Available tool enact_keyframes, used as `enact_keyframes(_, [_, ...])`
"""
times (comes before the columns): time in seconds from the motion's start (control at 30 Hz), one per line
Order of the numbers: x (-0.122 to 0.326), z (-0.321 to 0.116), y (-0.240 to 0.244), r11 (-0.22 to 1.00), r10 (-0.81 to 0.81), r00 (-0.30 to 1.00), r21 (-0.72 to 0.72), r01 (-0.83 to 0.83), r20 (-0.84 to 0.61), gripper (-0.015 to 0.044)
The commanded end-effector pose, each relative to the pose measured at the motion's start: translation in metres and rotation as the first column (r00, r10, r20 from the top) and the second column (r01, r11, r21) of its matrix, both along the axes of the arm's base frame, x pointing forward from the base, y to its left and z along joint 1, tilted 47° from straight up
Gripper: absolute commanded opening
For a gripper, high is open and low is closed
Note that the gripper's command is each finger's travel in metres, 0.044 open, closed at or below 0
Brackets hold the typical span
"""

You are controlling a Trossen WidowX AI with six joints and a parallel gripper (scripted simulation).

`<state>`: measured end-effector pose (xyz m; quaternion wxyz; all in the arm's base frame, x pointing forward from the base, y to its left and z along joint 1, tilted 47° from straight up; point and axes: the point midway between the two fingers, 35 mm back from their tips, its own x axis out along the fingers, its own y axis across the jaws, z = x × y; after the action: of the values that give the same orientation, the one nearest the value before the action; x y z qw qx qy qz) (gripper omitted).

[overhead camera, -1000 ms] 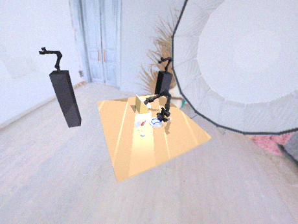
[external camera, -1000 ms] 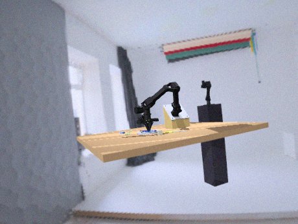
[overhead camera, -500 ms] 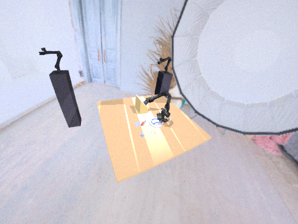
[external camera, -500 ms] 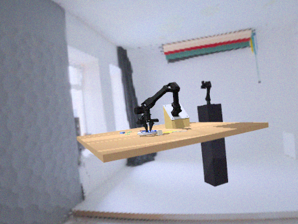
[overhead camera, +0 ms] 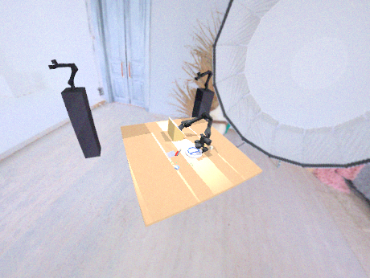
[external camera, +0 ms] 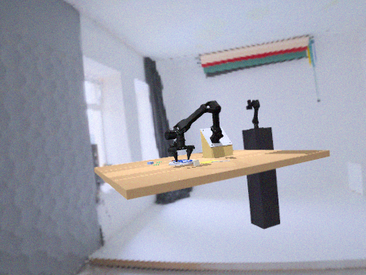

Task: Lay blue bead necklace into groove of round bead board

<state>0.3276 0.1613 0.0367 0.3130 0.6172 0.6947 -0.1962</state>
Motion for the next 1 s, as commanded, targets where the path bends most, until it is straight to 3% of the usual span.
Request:
enact_keyframes(0.0, [0.0,0.0,-0.001,1.0,0.002,1.0,-0.004,-0.002,0.002,0.044])
enact_keyframes(0.47, [0.0,0.0,-0.001,1.0,0.002,1.0,-0.004,-0.002,0.002,0.044])
enact_keyframes(0.6, [0.0,0.001,-0.003,0.987,0.158,0.972,-0.008,-0.159,0.171,0.0335])
enact_keyframes(0.73, [0.0,0.003,-0.008,0.916,0.385,0.819,-0.07,-0.394,0.425,0.023])
enact_keyframes(0.87, [0.0,0.005,-0.012,0.793,0.554,0.552,-0.192,-0.579,0.623,0.0125])
enact_keyframes(0.97, [0.001,0.006,-0.015,0.675,0.629,0.299,-0.313,-0.668,0.718,0.012])
